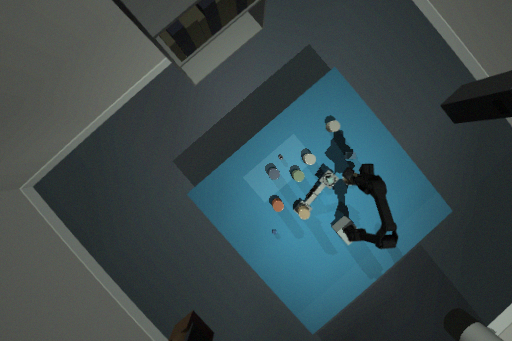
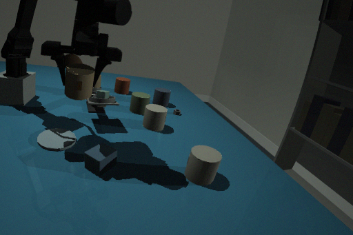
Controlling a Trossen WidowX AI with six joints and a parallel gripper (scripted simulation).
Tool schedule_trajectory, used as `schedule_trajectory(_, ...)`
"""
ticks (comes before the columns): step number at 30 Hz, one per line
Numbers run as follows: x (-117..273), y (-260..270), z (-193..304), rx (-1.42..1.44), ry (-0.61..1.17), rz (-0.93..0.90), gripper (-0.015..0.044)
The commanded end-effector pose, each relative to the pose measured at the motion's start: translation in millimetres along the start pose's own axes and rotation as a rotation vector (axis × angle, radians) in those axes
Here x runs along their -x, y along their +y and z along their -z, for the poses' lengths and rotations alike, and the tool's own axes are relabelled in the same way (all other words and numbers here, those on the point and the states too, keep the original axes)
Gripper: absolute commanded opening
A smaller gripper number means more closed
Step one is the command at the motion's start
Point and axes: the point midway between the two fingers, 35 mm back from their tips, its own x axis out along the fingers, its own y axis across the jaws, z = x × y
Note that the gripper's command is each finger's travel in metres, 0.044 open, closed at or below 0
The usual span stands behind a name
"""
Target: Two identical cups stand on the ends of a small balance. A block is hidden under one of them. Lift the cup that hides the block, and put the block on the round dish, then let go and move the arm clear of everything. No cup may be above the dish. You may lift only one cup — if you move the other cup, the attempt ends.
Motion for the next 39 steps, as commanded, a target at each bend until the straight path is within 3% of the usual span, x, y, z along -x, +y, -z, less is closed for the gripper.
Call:
schedule_trajectory(1,-3,-13,-8,0.003,-0.007,-0.005,0.0)
schedule_trajectory(32,-55,-156,-42,0.001,-0.016,0.014,0.0)
schedule_trajectory(39,-67,-163,-42,0.001,-0.016,0.015,0.0)
